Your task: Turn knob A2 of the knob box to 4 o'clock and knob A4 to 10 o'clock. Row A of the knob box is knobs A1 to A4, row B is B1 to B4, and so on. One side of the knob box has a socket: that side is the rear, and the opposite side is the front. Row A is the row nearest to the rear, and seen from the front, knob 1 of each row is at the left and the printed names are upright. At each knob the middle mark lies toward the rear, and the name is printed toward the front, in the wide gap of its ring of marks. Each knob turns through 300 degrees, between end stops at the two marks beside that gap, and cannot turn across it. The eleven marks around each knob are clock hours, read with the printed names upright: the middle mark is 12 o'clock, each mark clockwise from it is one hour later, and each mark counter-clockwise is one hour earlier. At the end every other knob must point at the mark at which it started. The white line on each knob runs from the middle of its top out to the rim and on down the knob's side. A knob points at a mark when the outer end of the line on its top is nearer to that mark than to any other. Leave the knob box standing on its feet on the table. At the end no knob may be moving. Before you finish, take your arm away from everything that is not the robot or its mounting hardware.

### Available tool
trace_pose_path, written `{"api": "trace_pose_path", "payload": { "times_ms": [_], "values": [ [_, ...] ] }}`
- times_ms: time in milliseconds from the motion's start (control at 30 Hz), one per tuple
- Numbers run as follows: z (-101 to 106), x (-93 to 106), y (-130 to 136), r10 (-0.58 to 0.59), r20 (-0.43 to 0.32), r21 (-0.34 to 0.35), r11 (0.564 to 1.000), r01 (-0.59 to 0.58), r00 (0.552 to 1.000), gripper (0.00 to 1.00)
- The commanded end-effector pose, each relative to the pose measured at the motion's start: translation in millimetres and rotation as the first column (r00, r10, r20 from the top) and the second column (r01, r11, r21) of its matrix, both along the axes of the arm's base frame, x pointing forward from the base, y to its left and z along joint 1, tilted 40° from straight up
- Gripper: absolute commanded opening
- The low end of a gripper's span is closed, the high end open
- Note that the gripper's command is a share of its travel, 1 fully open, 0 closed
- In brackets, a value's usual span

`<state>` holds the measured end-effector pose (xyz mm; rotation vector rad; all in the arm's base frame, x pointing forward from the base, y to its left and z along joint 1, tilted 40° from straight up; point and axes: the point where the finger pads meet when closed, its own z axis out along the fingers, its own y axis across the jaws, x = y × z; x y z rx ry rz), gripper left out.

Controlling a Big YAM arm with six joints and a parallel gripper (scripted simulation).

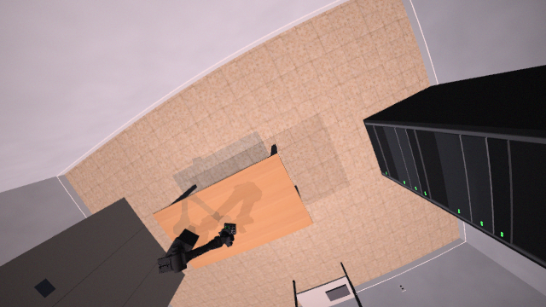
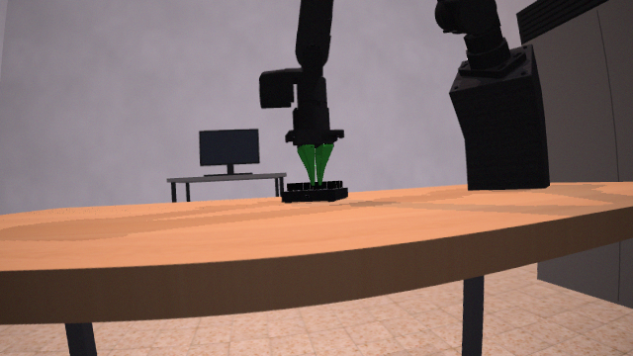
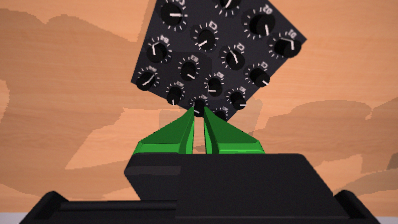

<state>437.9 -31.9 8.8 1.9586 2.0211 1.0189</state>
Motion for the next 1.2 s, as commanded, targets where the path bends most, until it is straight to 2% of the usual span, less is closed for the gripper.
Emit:
{"api": "trace_pose_path", "payload": {
  "times_ms": [0,200,600,1167],
  "values": [
    [-5.2,-0.4,-1.2,-0.113,-0.063,0.067,0.991,0.117,0.992,0.08],
    [-5.4,-0.5,-1.2,-0.206,-0.121,0.129,0.967,0.221,0.971,0.08],
    [-5.6,-0.8,-1.0,-0.313,-0.201,0.197,0.915,0.351,0.928,0.08],
    [-5.7,-1.1,-0.6,-0.374,-0.257,0.236,0.87,0.433,0.891,0.08]
  ]
}}
